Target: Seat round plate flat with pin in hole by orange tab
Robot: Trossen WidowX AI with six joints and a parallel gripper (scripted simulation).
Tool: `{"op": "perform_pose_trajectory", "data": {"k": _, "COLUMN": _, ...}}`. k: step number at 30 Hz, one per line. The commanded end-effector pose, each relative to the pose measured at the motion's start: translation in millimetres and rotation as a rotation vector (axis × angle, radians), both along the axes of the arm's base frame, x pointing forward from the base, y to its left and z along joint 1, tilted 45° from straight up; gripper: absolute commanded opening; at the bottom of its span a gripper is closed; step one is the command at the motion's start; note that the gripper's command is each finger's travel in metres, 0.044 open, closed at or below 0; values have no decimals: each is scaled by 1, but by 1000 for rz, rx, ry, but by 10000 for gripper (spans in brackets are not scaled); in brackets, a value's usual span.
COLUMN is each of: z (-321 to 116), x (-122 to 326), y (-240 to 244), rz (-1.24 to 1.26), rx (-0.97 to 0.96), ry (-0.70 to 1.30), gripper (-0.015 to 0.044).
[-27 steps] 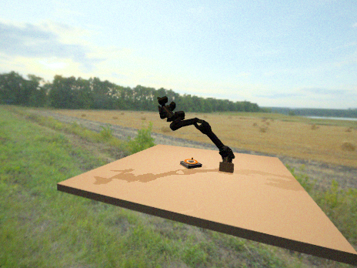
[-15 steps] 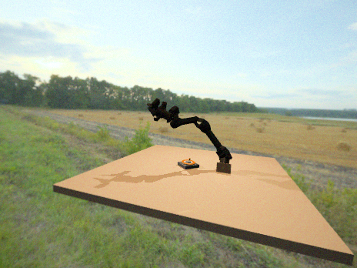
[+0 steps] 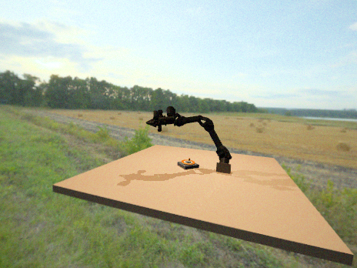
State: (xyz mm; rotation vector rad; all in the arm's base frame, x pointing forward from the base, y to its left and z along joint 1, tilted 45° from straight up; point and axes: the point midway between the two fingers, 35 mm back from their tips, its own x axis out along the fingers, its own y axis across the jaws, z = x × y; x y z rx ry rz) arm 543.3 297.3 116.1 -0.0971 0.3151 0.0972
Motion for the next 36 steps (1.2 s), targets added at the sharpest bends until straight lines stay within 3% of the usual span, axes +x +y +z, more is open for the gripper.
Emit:
{"op": "perform_pose_trajectory", "data": {"k": 1, "z": -39, "x": -39, "y": -58, "rz": -133, "rx": -81, "ry": 292, "gripper": 0}}
{"op": "perform_pose_trajectory", "data": {"k": 16, "z": -63, "x": -154, "y": -166, "rz": -387, "rx": -320, "ry": 749, "gripper": 0}}
{"op": "perform_pose_trajectory", "data": {"k": 29, "z": -21, "x": -285, "y": -268, "rz": -642, "rx": -649, "ry": 1127, "gripper": 0}}
{"op": "perform_pose_trajectory", "data": {"k": 36, "z": -18, "x": -286, "y": -272, "rz": -650, "rx": -661, "ry": 1138, "gripper": 0}}
